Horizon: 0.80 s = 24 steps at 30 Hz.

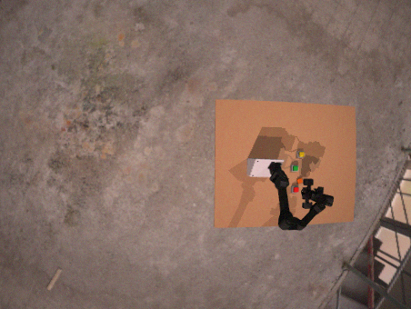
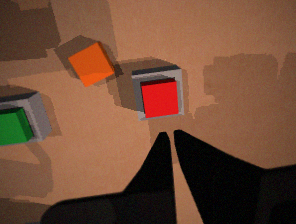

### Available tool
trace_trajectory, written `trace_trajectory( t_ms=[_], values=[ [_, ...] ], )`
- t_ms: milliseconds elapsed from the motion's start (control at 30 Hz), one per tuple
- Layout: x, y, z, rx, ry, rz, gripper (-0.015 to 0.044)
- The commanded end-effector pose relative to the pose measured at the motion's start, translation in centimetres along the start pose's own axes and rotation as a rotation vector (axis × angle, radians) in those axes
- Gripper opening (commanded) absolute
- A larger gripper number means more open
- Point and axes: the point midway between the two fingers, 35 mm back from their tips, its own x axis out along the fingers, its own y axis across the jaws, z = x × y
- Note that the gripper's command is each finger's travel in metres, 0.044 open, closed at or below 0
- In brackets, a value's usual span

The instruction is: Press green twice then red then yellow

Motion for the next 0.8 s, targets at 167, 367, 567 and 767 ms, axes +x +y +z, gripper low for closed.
trace_trajectory(
  t_ms=[167,367,567,767],
  values=[
    [-1.4,1.5,1.0,0.004,-0.002,0.006,0.002],
    [-1.7,9.8,4.5,-0.003,-0.011,0.045,0.002],
    [-1.9,18.9,5.1,-0.006,-0.007,0.04,0.002],
    [-1.3,25.0,3.6,0.008,0.001,0.004,0.002]
  ],
)
